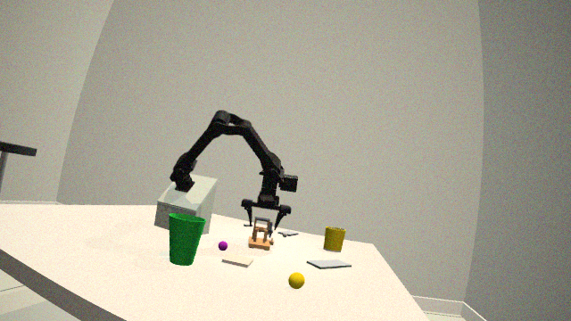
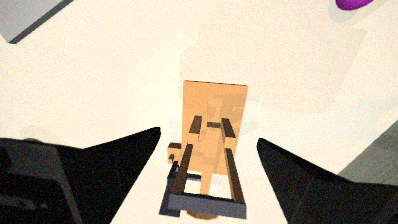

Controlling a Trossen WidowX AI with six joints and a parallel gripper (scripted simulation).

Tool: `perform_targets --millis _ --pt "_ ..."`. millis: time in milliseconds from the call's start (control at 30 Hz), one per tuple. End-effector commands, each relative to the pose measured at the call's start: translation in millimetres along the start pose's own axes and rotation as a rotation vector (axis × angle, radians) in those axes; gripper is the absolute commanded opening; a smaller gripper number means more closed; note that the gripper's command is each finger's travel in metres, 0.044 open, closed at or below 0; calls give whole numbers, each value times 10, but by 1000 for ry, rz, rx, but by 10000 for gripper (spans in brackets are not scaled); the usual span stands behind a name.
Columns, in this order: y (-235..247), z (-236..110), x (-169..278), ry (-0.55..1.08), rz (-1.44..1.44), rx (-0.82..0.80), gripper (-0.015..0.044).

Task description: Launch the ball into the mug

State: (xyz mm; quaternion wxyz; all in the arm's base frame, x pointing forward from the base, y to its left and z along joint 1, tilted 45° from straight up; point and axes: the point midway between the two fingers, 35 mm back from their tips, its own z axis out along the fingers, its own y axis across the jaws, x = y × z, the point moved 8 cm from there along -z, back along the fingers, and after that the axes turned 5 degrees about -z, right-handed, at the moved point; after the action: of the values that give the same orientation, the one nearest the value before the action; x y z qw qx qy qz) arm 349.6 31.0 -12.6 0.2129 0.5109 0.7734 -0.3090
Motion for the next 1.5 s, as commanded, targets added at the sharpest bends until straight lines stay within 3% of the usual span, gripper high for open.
perform_targets --millis 0,833,1233,1400,1467 --pt "-21 99 5 -2 -9 9 440" --pt "-36 430 -2 -4 -9 11 440" --pt "-17 401 -8 -2 -1 5 125" --pt "-17 401 -8 -2 -1 5 92" --pt "-10 291 -7 -1 -2 5 39"
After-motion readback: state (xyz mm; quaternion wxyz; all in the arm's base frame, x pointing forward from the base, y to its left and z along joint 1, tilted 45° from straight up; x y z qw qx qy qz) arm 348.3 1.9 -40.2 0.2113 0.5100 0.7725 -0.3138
